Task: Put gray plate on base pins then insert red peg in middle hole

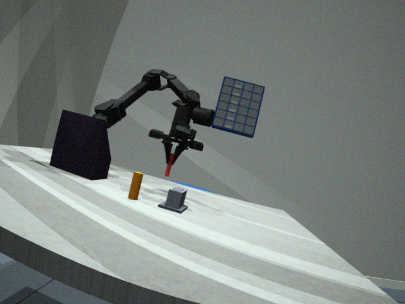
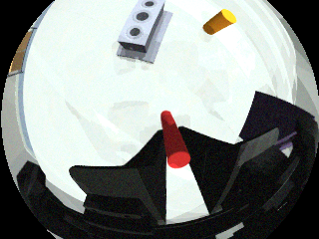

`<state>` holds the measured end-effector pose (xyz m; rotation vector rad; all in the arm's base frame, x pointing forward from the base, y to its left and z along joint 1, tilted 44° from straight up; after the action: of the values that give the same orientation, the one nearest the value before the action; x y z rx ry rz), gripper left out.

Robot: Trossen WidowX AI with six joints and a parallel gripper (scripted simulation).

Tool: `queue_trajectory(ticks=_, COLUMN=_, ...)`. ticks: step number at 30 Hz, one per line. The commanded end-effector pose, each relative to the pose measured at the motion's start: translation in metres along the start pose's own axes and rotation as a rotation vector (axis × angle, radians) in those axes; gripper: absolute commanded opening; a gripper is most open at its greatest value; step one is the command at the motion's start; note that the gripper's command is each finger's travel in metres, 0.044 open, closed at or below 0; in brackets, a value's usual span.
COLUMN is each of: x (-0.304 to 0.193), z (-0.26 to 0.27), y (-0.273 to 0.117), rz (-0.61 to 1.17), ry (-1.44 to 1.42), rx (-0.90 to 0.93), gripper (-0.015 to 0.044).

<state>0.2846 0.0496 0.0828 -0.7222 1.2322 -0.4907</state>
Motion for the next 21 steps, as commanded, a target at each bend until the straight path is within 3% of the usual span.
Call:
queue_trajectory(ticks=1, x=0.013, z=0.008, y=-0.001, rz=-0.004, ry=-0.003, rx=-0.002, gripper=0.0)
queue_trajectory(ticks=21, x=0.07, z=0.033, y=-0.002, rz=-0.007, ry=-0.009, rx=0.004, gripper=0.0)
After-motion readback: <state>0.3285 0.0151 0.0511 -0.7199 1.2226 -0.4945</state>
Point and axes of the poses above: the point midway between the two fingers, 35 mm back from their tips, its own y axis out along the fingers, its own z axis across the jaws, x = y × z, the point moved 5 cm from there along -y, back along the fingers, and after that the axes turned 14 degrees about y, right-handed, at the moved point
